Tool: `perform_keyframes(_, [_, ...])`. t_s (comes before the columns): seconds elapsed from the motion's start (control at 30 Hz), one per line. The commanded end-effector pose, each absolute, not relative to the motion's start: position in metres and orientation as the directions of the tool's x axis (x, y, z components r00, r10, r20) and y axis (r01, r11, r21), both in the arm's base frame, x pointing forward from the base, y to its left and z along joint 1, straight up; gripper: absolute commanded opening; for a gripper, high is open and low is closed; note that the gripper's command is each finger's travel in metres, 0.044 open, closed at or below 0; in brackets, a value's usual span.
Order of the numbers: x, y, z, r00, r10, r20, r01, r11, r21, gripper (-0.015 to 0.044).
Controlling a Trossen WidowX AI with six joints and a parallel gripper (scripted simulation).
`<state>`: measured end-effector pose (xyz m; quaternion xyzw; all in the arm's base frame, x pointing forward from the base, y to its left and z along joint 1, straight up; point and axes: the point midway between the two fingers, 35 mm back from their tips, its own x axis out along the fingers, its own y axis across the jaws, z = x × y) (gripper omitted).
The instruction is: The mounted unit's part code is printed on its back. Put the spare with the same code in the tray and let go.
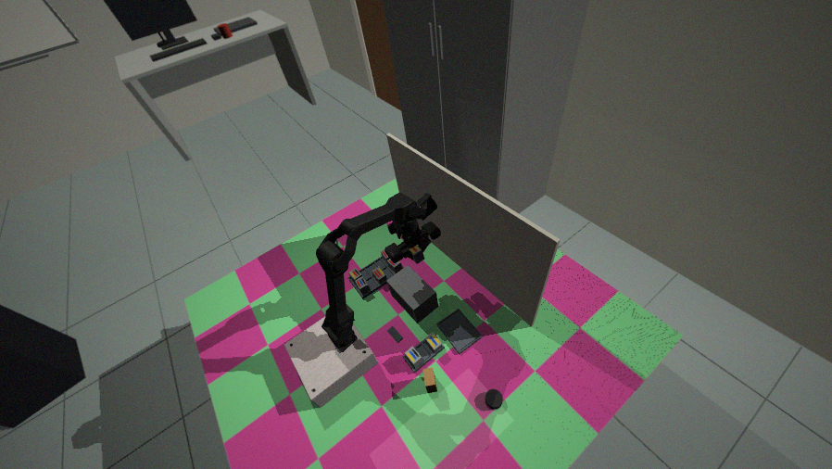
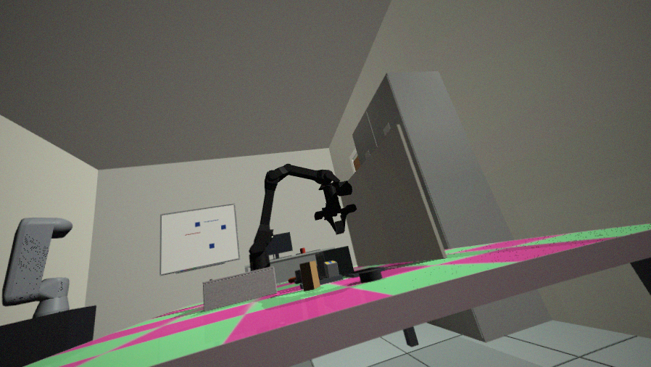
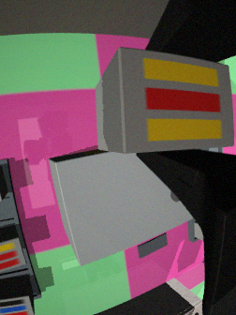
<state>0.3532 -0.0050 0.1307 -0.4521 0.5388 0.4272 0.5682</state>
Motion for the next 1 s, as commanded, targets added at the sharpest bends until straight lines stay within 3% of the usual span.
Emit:
perform_keyframes(0.0, [0.355,-0.024,0.132,0.058,0.000,-0.998,-0.972,0.226,-0.057,0.0000])
perform_keyframes(0.97, [0.317,-0.201,0.130,0.030,-0.022,-0.999,-0.981,0.191,-0.034,0.0000])
